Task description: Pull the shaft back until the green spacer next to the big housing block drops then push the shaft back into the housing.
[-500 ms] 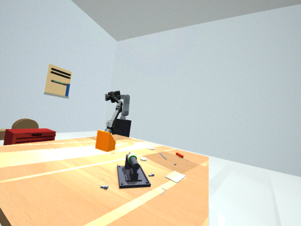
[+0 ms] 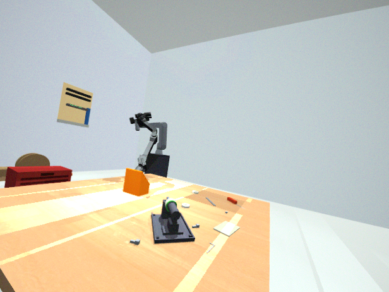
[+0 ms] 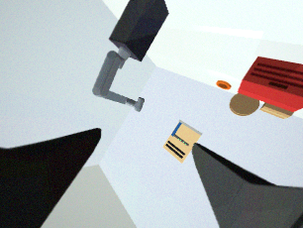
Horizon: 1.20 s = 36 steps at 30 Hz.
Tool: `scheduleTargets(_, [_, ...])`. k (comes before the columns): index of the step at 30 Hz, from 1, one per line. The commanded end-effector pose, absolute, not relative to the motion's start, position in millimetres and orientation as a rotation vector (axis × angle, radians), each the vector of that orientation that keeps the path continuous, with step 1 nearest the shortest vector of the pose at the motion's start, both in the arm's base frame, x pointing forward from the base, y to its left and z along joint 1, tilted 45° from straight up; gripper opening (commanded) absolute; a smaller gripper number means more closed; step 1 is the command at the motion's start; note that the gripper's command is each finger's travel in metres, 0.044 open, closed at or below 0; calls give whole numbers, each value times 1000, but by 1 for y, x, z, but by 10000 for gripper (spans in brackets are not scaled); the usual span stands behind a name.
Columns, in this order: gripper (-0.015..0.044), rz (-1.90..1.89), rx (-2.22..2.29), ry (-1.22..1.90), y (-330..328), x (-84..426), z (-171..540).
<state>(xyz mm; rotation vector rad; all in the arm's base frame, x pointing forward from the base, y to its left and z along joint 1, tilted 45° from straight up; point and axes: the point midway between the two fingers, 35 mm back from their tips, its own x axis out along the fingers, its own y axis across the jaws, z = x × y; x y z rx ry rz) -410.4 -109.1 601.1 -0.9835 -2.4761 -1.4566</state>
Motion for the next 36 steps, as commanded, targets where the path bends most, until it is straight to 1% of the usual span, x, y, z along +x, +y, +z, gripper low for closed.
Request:
scheduleTargets(1, [440, -1734, -779, -2363, -165, -416, 577])
scheduleTargets(5, [440, -1996, -559, -2166, -227, -411, 551])
scheduleTargets(8, [440, -2067, -412, -2053, -270, -396, 536])
scheduleTargets(12, [440, -2118, -322, -1958, -298, -384, 524])
scheduleTargets(15, [440, -2182, -235, -1829, -328, -370, 511])
scheduleTargets(19, [440, -2199, -88, -1667, -369, -337, 498])
scheduleTargets(25, [440, -2278, 17, -1362, -417, -302, 469])
scheduleTargets(30, [440, -2291, 102, -982, -468, -245, 433])
scheduleTargets(36, [440, -2208, 133, -521, -516, -163, 387])
